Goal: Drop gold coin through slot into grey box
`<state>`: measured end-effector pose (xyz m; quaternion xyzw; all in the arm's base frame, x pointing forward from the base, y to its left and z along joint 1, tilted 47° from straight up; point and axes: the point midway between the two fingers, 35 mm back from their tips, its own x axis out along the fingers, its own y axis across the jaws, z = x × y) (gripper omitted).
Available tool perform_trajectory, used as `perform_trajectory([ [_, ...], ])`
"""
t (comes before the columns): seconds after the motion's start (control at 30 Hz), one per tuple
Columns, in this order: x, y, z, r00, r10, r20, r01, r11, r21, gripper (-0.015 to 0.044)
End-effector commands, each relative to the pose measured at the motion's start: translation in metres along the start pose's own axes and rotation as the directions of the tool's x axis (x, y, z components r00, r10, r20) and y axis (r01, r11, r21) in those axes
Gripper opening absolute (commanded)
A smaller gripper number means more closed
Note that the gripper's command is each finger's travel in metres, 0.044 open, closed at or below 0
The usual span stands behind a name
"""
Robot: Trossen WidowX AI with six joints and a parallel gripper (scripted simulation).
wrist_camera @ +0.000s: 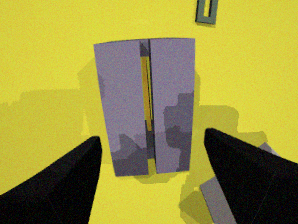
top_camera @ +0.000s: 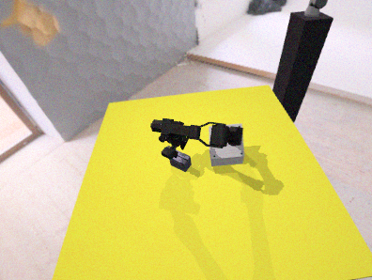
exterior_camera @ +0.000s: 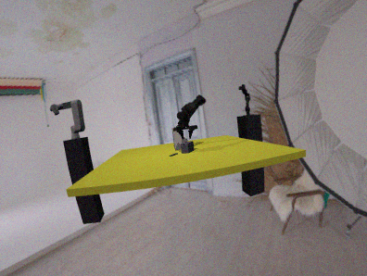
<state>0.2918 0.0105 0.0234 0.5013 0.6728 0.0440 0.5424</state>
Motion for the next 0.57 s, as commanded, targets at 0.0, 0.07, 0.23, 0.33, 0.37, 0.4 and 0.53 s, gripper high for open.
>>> perform_trajectory([
  [0.0,-0.009,0.0,0.001,1.0,-0.001,0.005,0.001,1.0,-0.006,0.0371],
  [0.07,-0.032,0.0,-0.001,1.0,0.0,0.001,0.0,1.0,-0.003,0.0423],
  [0.23,-0.044,0.0,-0.002,1.0,0.002,-0.001,-0.002,1.0,-0.001,0.044],
  [0.33,-0.044,0.0,-0.002,1.0,0.002,-0.001,-0.002,1.0,-0.001,0.044],
  [0.37,-0.044,0.0,-0.002,1.0,0.002,-0.001,-0.002,1.0,-0.001,0.044],
  [0.4,-0.044,0.0,-0.002,1.0,0.002,-0.001,-0.002,1.0,-0.001,0.044],
  [0.53,-0.044,0.0,-0.002,1.0,0.002,-0.001,-0.002,1.0,-0.001,0.044],
])
